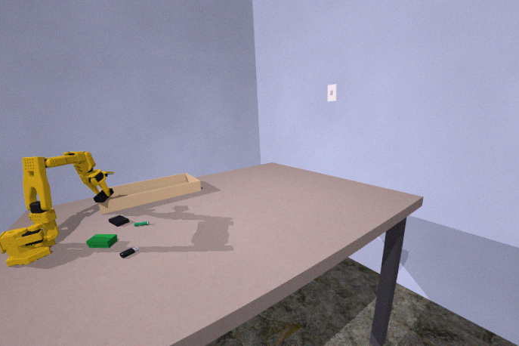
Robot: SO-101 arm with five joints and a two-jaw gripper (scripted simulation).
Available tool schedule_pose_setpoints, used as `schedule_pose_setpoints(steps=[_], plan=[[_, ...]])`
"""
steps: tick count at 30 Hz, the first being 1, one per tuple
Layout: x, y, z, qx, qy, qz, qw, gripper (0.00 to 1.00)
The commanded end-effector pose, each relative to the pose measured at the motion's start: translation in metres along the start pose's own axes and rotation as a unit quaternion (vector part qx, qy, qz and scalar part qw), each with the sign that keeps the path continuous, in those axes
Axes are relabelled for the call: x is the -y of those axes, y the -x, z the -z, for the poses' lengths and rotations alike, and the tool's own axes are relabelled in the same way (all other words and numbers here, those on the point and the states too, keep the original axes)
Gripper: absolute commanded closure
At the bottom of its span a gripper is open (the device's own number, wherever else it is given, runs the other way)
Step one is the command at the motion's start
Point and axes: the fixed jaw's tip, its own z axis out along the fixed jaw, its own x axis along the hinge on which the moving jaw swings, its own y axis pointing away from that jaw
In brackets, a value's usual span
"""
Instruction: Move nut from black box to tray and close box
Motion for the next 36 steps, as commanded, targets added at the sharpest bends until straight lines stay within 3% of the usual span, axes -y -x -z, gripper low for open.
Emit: schedule_pose_setpoints(steps=[1,10,20,36], plan=[[-0.003,-0.005,0.013,-0.006,0.002,0.000,1.000,0.80],[-0.001,-0.026,0.014,-0.071,-0.003,0.000,0.997,0.80],[0.000,-0.039,0.017,-0.111,-0.006,0.000,0.994,0.80],[0.001,-0.048,0.019,-0.141,-0.008,0.000,0.990,0.80]])
